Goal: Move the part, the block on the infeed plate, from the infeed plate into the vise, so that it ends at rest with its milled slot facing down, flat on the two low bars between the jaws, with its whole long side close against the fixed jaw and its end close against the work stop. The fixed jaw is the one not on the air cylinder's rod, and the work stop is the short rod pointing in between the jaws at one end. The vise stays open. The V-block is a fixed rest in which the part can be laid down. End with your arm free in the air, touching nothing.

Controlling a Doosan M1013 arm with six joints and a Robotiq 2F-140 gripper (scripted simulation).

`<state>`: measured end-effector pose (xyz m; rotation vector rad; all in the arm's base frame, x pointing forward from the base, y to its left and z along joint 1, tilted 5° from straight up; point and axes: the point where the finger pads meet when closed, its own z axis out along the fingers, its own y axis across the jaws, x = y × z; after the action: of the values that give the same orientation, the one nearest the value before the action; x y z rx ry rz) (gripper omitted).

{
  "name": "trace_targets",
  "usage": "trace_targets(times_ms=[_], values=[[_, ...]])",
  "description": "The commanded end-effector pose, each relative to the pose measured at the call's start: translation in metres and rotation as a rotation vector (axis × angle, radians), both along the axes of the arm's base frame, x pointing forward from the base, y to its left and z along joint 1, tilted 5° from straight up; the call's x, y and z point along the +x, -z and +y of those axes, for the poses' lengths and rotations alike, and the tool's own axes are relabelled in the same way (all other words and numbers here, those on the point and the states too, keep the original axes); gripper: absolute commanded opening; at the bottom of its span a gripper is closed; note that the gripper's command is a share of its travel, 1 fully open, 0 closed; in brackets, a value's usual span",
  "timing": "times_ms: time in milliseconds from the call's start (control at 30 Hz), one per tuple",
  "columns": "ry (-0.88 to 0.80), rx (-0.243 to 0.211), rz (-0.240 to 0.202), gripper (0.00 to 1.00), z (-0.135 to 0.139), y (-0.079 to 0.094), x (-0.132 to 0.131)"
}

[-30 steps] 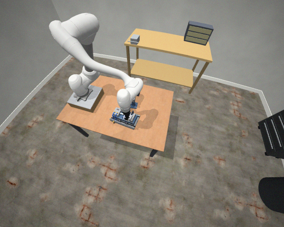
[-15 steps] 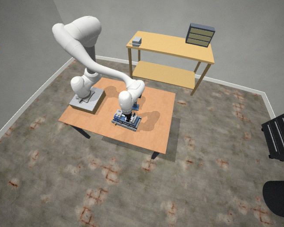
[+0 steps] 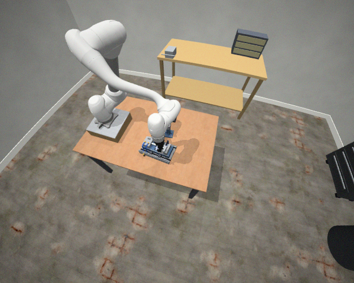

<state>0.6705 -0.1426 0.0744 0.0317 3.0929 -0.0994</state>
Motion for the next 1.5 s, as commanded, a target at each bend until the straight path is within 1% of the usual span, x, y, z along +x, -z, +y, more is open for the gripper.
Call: trace_targets(times_ms=[0,1467], values=[[-0.006,-0.001,0.001,0.00,0.0000,0.0031,-0.0020],[-0.006,-0.001,0.001,0.00,0.0080,0.0036,-0.0018]])
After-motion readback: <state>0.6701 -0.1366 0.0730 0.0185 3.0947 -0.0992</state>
